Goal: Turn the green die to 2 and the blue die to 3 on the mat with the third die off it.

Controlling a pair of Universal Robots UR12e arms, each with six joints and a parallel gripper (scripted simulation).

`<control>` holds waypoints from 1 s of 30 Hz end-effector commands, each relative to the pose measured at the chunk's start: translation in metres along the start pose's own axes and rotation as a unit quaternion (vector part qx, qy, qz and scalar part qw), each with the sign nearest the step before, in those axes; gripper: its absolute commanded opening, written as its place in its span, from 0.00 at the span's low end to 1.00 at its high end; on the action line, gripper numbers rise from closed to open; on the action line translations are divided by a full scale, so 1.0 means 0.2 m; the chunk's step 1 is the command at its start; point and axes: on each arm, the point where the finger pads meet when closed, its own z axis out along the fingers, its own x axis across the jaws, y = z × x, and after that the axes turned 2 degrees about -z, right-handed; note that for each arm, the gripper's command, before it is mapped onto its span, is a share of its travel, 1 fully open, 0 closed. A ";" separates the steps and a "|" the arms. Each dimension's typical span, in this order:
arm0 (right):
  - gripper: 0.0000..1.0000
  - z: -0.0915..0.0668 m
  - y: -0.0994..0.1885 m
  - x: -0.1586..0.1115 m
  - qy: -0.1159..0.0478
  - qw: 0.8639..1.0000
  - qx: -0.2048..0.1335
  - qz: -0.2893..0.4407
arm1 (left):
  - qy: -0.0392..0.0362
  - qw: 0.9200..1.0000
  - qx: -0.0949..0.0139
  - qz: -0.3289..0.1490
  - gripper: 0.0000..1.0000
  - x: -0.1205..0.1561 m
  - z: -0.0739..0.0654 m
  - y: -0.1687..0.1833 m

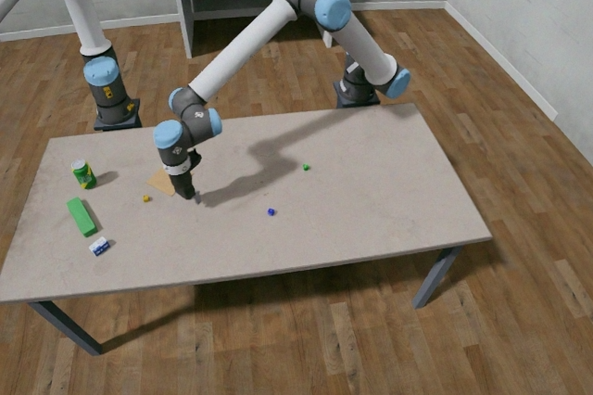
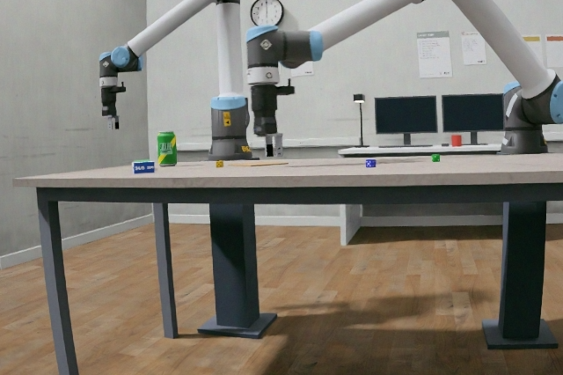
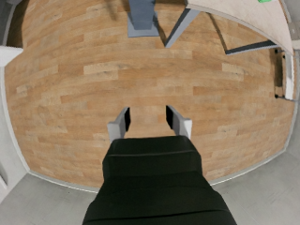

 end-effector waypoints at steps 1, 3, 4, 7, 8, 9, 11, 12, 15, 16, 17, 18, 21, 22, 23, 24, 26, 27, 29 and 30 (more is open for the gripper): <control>1.00 0.00 0.00 0.00 0.000 1.000 -0.001 0.000 | 0.000 1.000 -0.001 0.000 1.00 0.11 -0.01 -0.06; 1.00 0.00 0.00 0.00 0.000 1.000 -0.001 0.000 | 0.000 1.000 -0.001 0.000 1.00 0.20 -0.01 -0.10; 1.00 0.00 0.00 0.00 0.000 1.000 -0.001 0.000 | 0.000 1.000 -0.001 0.000 1.00 0.24 -0.01 -0.12; 1.00 0.00 0.00 0.00 0.000 1.000 -0.001 0.000 | 0.000 1.000 -0.001 0.000 1.00 0.28 -0.01 -0.14; 1.00 0.00 0.00 0.00 0.000 1.000 -0.001 0.000 | 0.000 1.000 -0.001 0.000 1.00 0.32 -0.01 -0.17; 1.00 0.00 0.00 0.00 0.000 1.000 -0.001 0.000 | 0.000 1.000 -0.001 0.000 1.00 0.37 -0.01 -0.19; 1.00 0.00 0.00 0.00 0.000 1.000 -0.001 0.000 | 0.000 1.000 -0.001 0.000 1.00 0.45 -0.01 -0.23; 1.00 0.00 0.00 0.00 0.000 1.000 -0.001 0.000 | 0.000 1.000 -0.001 0.000 1.00 0.49 -0.01 -0.25; 1.00 0.00 0.00 0.00 0.000 1.000 -0.001 0.000 | 0.000 1.000 -0.001 0.000 1.00 0.62 -0.01 -0.32; 1.00 0.00 0.00 0.00 0.000 1.000 -0.001 0.000 | 0.000 1.000 -0.001 0.000 1.00 0.66 -0.01 -0.34; 1.00 0.00 0.00 0.00 0.000 1.000 -0.001 0.000 | 0.000 1.000 -0.001 0.000 1.00 0.70 -0.01 -0.36; 1.00 0.00 0.00 0.00 0.000 1.000 -0.001 0.000 | 0.000 1.000 -0.001 0.000 1.00 0.75 -0.01 -0.38; 1.00 0.00 0.00 0.00 0.000 1.000 -0.001 0.000 | 0.000 1.000 -0.001 0.000 1.00 0.86 -0.01 -0.44; 1.00 0.00 0.00 0.00 0.000 1.000 -0.001 0.000 | 0.000 1.000 -0.001 0.000 1.00 0.86 -0.01 -0.44; 1.00 0.00 0.00 0.00 0.000 1.000 -0.001 0.000 | 0.000 1.000 -0.001 0.000 1.00 0.86 -0.01 -0.44; 1.00 0.00 0.00 0.00 0.000 1.000 -0.001 0.000 | 0.000 1.000 -0.001 0.000 1.00 0.90 -0.01 -0.46; 1.00 0.00 0.00 0.00 0.000 1.000 -0.001 0.000 | 0.000 1.000 -0.001 0.000 1.00 0.97 -0.01 -0.50; 1.00 0.00 0.00 0.00 0.000 1.000 -0.001 0.000 | 0.000 1.000 -0.001 0.000 1.00 1.01 -0.01 -0.52; 1.00 0.00 0.00 0.00 0.000 1.000 -0.001 0.000 | 0.000 1.000 -0.001 0.000 1.00 1.07 -0.01 -0.55; 1.00 0.00 0.00 0.00 0.000 1.000 -0.001 0.000 | 0.000 1.000 -0.001 0.000 1.00 1.10 -0.01 -0.56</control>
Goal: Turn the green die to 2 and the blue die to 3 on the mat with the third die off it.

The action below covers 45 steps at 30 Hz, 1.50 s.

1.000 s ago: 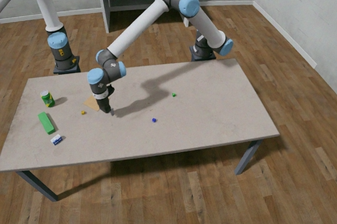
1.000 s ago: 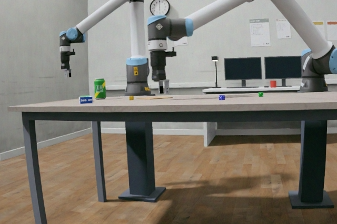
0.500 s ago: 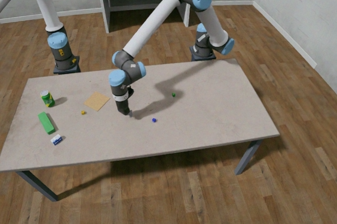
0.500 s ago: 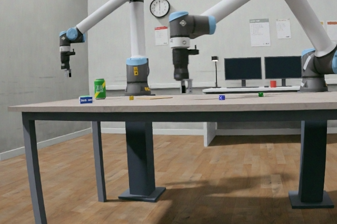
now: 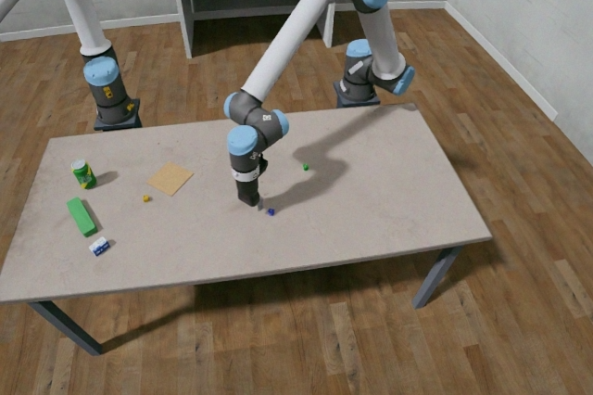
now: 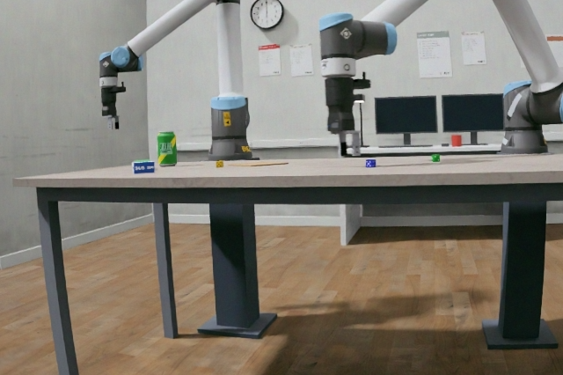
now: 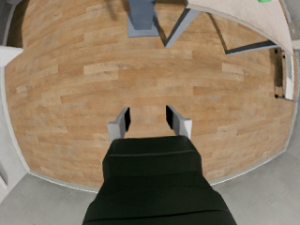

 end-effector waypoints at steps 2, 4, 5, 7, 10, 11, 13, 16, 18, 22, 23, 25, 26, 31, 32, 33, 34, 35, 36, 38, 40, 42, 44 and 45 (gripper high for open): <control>1.00 0.00 0.00 0.00 0.000 1.000 -0.001 0.000 | 0.000 1.000 -0.001 0.000 1.00 0.11 -0.01 -0.05; 1.00 0.00 0.00 0.00 0.000 1.000 -0.001 0.000 | 0.000 1.000 -0.001 0.000 1.00 0.15 -0.01 -0.08; 1.00 0.00 0.00 0.00 0.000 1.000 -0.001 0.000 | 0.000 1.000 -0.001 0.000 1.00 0.17 -0.01 -0.09; 1.00 0.00 0.00 0.00 0.000 1.000 -0.001 0.000 | 0.000 1.000 -0.001 0.000 1.00 0.21 -0.01 -0.10; 1.00 0.00 0.00 0.00 0.000 1.000 -0.001 0.000 | 0.000 1.000 -0.001 0.000 1.00 0.22 -0.01 -0.11; 1.00 0.00 0.00 0.00 0.000 1.000 -0.001 0.000 | 0.000 1.000 -0.001 0.000 1.00 0.23 -0.01 -0.11; 1.00 0.00 0.00 0.00 0.000 1.000 -0.001 0.000 | 0.000 1.000 -0.001 0.000 1.00 0.25 -0.01 -0.12; 1.00 0.00 0.00 0.00 0.000 1.000 -0.001 0.000 | 0.000 1.000 -0.001 0.000 1.00 0.27 -0.01 -0.13; 1.00 0.00 0.00 0.00 0.000 1.000 -0.001 0.000 | 0.000 1.000 -0.001 0.000 1.00 0.27 -0.01 -0.14; 1.00 0.00 0.00 0.00 0.000 1.000 -0.001 0.000 | 0.000 1.000 -0.001 0.000 1.00 0.27 -0.01 -0.14; 1.00 0.00 0.00 0.00 0.000 1.000 -0.001 0.000 | 0.000 1.000 -0.001 0.000 1.00 0.27 -0.01 -0.14; 1.00 0.00 0.00 0.00 0.000 1.000 -0.001 0.000 | 0.000 1.000 -0.001 0.000 1.00 0.27 -0.01 -0.14; 1.00 0.00 0.00 0.00 0.000 1.000 -0.001 0.000 | 0.000 1.000 -0.001 0.000 1.00 0.27 -0.01 -0.14; 1.00 0.00 0.00 0.00 0.000 1.000 -0.001 0.000 | 0.000 1.000 -0.001 0.000 1.00 0.27 -0.01 -0.14; 1.00 0.00 0.00 0.00 0.000 1.000 -0.001 0.000 | 0.000 1.000 -0.001 0.000 1.00 0.27 -0.01 -0.14; 1.00 0.00 0.00 0.00 0.000 1.000 -0.001 0.000 | 0.000 1.000 -0.001 0.000 1.00 0.27 -0.01 -0.14; 1.00 0.00 0.00 0.00 0.000 1.000 -0.001 0.000 | 0.000 1.000 -0.001 0.000 1.00 0.27 -0.01 -0.14; 1.00 0.00 0.00 0.00 0.000 1.000 -0.001 0.000 | 0.000 1.000 -0.001 0.000 1.00 0.27 -0.01 -0.14; 1.00 0.00 0.00 0.00 0.000 1.000 -0.001 0.000 | 0.000 1.000 -0.001 0.000 1.00 0.27 -0.01 -0.14; 1.00 0.00 0.00 0.00 0.000 1.000 -0.001 0.000 | 0.000 1.000 -0.001 0.000 1.00 0.27 -0.01 -0.14; 1.00 0.00 0.00 0.00 0.000 1.000 -0.001 0.000 | 0.000 1.000 -0.001 0.000 1.00 0.27 -0.01 -0.14; 1.00 0.00 0.00 0.00 0.000 1.000 -0.001 0.000 | 0.000 1.000 -0.001 0.000 1.00 0.27 -0.01 -0.14; 1.00 0.00 0.00 0.00 0.000 1.000 -0.001 0.000 | 0.000 1.000 -0.001 0.000 1.00 0.27 -0.01 -0.14; 1.00 0.00 0.00 0.00 0.000 1.000 -0.001 0.000 | 0.000 1.000 -0.001 0.000 1.00 0.27 -0.01 -0.14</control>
